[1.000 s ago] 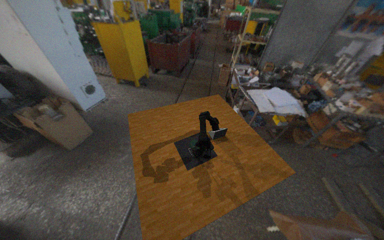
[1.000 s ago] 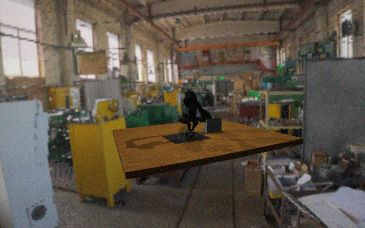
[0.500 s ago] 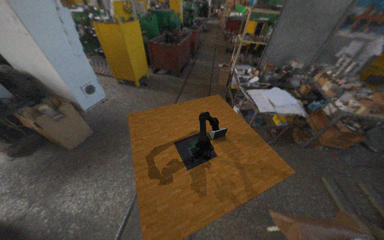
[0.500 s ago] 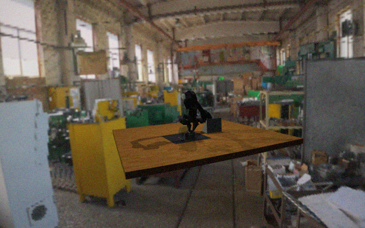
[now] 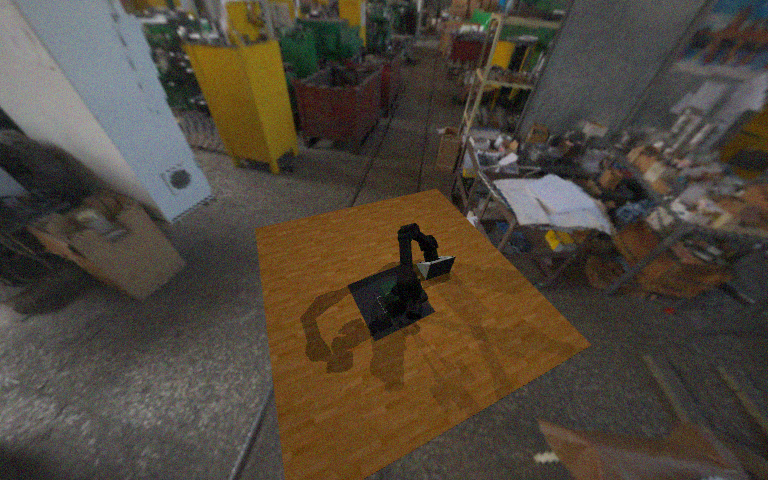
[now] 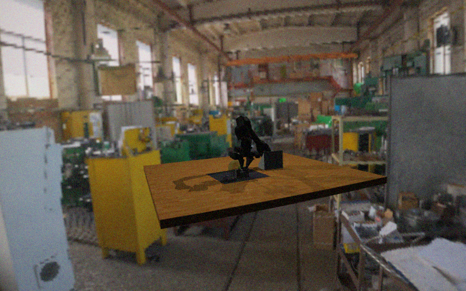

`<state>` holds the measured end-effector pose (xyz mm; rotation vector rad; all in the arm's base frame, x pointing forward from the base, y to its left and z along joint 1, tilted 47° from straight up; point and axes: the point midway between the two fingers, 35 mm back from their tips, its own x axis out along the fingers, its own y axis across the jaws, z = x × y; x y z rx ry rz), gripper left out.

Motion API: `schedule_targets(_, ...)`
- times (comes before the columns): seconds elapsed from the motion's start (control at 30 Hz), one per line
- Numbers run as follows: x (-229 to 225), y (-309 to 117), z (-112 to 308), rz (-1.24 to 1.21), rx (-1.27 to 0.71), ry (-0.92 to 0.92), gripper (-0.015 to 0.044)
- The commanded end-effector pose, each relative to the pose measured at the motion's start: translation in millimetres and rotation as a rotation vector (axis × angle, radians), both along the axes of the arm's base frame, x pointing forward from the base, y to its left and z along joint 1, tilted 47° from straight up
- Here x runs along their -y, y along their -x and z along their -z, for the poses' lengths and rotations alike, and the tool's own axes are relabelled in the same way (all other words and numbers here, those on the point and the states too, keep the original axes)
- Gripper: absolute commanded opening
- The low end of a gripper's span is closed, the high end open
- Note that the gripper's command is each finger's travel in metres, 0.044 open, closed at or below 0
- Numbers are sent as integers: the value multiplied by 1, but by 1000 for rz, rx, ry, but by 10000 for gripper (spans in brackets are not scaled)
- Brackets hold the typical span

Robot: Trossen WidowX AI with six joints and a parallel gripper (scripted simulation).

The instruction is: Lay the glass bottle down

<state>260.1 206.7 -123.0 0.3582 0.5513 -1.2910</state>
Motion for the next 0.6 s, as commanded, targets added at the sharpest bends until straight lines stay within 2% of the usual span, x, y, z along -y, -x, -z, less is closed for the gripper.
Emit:
schedule_targets(0.0, 2, 0, 0, -1, -2, 3, 129)
schedule_targets(0.57, 5, 0, 1, 1, 6, -10, 129)
